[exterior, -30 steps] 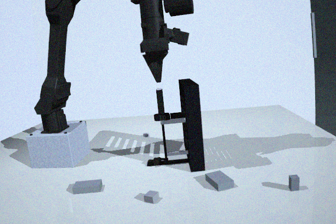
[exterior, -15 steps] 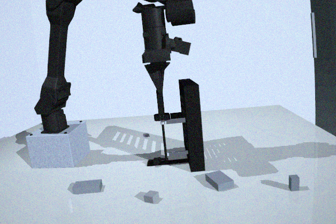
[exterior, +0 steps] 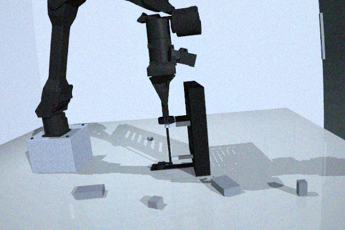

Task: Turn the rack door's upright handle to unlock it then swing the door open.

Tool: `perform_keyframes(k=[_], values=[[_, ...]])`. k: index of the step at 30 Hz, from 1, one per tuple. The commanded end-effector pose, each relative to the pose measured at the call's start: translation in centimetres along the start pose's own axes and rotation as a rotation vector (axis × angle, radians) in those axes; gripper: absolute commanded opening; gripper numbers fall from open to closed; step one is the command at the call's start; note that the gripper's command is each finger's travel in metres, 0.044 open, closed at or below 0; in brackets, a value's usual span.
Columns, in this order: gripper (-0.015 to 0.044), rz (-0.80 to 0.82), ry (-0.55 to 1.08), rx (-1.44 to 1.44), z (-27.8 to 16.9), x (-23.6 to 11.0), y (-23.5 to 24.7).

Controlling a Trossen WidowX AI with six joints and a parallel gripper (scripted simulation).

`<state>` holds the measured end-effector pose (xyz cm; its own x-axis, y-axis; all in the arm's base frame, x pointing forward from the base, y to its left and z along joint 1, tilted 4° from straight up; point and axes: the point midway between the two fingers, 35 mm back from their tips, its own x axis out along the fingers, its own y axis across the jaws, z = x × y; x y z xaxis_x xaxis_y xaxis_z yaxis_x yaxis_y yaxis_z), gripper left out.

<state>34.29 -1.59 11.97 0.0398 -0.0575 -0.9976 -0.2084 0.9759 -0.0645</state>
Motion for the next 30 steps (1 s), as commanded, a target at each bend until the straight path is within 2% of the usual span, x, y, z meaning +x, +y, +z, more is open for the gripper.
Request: perform_keyframes(k=[1,8,16,25,30], values=[[0.0286,-0.005,0.004,-0.003,-0.14,0.91,-0.07],[0.0286,-0.005,0.004,-0.003,-0.25,1.79,-0.05],[0.0076,-0.005,0.004,-0.003,-0.25,1.79,-0.05],[0.0016,-0.005,0.004,-0.003,-0.25,1.79,-0.05],[0.0014,-0.005,0.004,0.029,-0.25,1.79,-0.05]])
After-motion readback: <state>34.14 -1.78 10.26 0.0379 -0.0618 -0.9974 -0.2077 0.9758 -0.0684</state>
